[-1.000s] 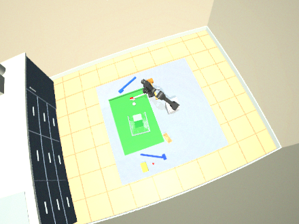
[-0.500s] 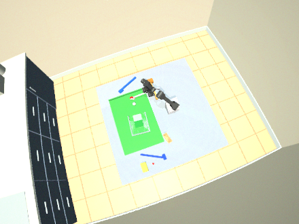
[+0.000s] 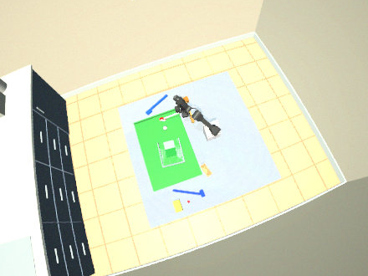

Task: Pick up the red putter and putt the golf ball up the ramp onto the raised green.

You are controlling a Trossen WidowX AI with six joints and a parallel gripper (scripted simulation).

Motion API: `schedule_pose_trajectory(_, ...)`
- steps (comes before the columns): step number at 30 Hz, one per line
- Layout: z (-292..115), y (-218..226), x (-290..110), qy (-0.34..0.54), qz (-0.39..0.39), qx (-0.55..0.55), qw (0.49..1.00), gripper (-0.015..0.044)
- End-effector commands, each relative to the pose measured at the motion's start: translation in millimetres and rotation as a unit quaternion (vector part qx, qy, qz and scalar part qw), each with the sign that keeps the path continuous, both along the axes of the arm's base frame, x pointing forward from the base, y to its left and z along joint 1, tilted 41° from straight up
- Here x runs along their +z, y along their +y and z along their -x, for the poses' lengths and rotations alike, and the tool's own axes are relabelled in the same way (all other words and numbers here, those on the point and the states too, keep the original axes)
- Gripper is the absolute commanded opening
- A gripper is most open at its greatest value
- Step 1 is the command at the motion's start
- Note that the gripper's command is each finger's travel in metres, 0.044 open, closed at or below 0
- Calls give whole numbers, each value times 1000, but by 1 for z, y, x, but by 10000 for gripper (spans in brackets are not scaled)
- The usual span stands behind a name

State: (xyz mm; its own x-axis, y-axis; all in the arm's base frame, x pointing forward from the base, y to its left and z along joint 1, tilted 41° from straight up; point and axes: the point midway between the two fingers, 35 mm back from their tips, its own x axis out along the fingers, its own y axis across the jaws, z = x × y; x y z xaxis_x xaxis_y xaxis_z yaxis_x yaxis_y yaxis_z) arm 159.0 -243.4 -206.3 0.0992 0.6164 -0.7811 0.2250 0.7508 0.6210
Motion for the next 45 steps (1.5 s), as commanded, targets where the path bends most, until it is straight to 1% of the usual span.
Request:
schedule_pose_trajectory(1,-8,11,12,0,0,0,1000,0)
schedule_pose_trajectory(5,-24,46,44,-1,0,-1,1000,0)
schedule_pose_trajectory(9,-31,87,74,-3,-3,0,1000,0)
schedule_pose_trajectory(12,-32,102,84,-3,-4,0,1000,0)
schedule_pose_trajectory(19,-31,95,92,-3,-4,0,1000,0)
schedule_pose_trajectory(26,-26,65,129,-3,-3,0,1000,0)
schedule_pose_trajectory(45,-26,69,124,0,-6,-2,1000,0)
